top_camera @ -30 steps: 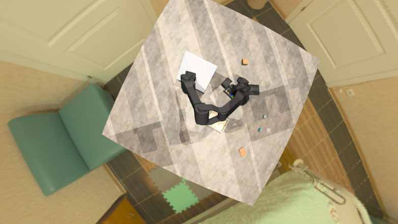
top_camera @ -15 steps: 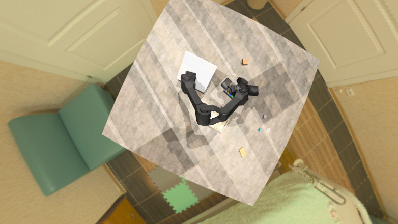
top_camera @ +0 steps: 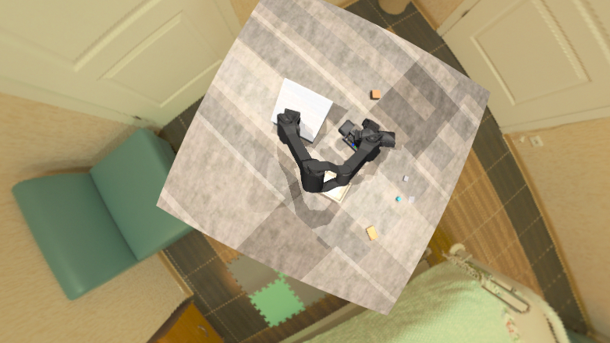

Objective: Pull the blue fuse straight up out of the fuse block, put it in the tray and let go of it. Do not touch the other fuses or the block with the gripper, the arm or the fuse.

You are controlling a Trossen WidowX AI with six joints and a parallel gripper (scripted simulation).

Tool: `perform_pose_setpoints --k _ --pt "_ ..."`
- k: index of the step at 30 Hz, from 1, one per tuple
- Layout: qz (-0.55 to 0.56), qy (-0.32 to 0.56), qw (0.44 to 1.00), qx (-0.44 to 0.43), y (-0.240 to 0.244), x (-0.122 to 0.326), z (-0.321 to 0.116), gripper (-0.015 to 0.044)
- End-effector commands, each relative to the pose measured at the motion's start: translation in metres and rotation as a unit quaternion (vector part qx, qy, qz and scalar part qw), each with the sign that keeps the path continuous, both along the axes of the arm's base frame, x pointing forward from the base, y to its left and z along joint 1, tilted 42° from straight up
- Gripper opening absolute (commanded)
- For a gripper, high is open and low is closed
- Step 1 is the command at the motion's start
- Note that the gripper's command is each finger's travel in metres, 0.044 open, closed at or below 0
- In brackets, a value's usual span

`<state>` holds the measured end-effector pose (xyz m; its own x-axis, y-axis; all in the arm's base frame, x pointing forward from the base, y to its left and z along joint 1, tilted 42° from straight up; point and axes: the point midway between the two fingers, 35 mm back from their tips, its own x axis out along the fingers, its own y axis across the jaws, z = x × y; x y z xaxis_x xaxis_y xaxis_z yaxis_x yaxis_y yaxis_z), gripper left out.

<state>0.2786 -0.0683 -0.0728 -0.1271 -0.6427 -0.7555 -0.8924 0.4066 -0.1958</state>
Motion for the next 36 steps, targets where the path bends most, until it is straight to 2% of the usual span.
perform_pose_setpoints --k 1,7,16,36 --pt "0.001 0.003 1.000 -0.002 -0.0034 -0.0014 -0.0031 0.0061" --pt "0.001 0.003 1.000 -0.002 -0.0043 -0.0016 -0.0041 0.0061" --pt "-0.001 0.001 1.000 0.000 -0.0032 -0.0012 -0.0036 0.0001" --pt "0.000 0.001 1.000 0.000 0.0014 0.0001 0.0016 0.0000"
